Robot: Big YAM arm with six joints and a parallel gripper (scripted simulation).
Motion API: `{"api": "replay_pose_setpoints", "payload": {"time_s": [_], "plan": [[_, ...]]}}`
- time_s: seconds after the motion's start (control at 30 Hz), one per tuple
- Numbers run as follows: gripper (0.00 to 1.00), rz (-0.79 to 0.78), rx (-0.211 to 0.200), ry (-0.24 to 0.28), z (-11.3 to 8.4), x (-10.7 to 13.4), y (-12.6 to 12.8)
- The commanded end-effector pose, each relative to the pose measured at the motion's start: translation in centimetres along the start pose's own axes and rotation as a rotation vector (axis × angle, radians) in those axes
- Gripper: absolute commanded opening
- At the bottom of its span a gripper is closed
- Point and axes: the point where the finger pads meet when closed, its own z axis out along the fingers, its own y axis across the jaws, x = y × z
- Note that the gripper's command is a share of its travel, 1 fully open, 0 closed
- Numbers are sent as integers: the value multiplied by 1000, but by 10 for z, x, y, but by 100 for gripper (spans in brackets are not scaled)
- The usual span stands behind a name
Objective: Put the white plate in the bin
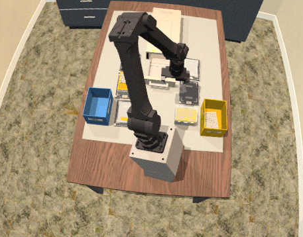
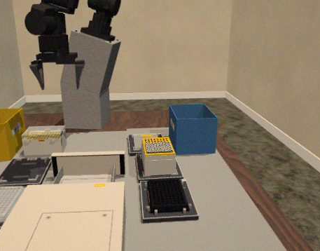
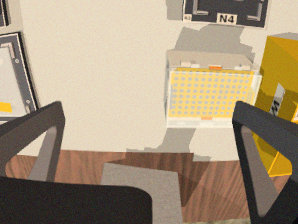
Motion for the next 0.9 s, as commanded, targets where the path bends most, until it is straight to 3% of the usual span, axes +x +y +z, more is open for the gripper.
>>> {"api": "replay_pose_setpoints", "payload": {"time_s": [0.0, 0.43, 0.5, 0.53, 0.6, 0.77, 0.87], "plan": [[100, 11, 4, -20, -11, -19, 11], [100, 9, 1, -28, -28, -42, 58], [100, 9, 1, -28, -28, -42, 58], [100, 20, -3, 5, -17, -35, 59], [100, 9, 1, -29, -32, -47, 69], [100, 9, 0, -30, -39, -55, 88], [100, 20, -2, 5, -25, -47, 84]]}}
